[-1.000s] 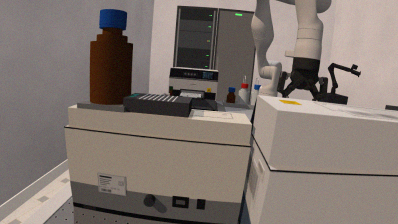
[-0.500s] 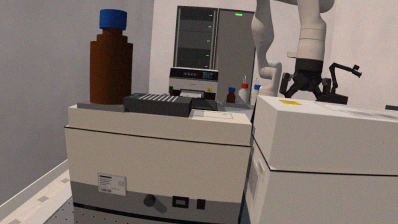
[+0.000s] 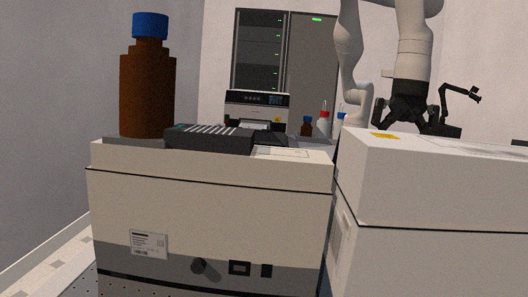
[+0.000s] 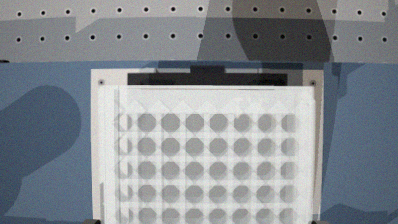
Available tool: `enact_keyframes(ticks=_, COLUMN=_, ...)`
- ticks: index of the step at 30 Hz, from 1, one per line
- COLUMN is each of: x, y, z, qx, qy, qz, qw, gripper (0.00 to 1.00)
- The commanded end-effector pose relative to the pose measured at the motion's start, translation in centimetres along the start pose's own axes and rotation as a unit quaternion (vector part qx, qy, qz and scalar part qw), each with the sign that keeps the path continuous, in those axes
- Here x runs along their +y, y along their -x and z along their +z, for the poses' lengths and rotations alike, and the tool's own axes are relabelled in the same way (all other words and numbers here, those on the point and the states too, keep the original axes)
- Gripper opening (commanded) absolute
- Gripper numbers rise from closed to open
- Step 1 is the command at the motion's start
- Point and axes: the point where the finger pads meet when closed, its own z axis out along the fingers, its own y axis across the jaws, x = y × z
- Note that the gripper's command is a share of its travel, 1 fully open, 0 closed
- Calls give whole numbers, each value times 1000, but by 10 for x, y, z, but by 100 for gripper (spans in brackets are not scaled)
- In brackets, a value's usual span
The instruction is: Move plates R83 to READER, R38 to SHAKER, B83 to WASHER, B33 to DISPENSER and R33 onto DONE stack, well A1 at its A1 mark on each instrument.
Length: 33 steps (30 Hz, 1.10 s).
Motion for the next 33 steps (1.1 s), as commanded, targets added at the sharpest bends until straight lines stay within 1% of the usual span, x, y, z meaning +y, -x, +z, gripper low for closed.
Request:
enact_keyframes(ticks=1, x=0, y=0, z=6, qx=0, qy=-1, qz=2, qw=1000, gripper=94)
enact_keyframes(ticks=8, x=2, y=0, z=13, qx=1, qy=1, qz=2, qw=1000, gripper=94)
enact_keyframes(ticks=10, x=1, y=0, z=16, qx=0, qy=-1, qz=2, qw=1000, gripper=94)
enact_keyframes(ticks=22, x=1, y=0, z=32, qx=0, qy=-1, qz=2, qw=1000, gripper=94)
enact_keyframes(ticks=25, x=3, y=-1, z=33, qx=1, qy=2, qz=2, qw=1000, gripper=94)
enact_keyframes(ticks=33, x=2, y=0, z=44, qx=0, qy=-1, qz=2, qw=1000, gripper=94)
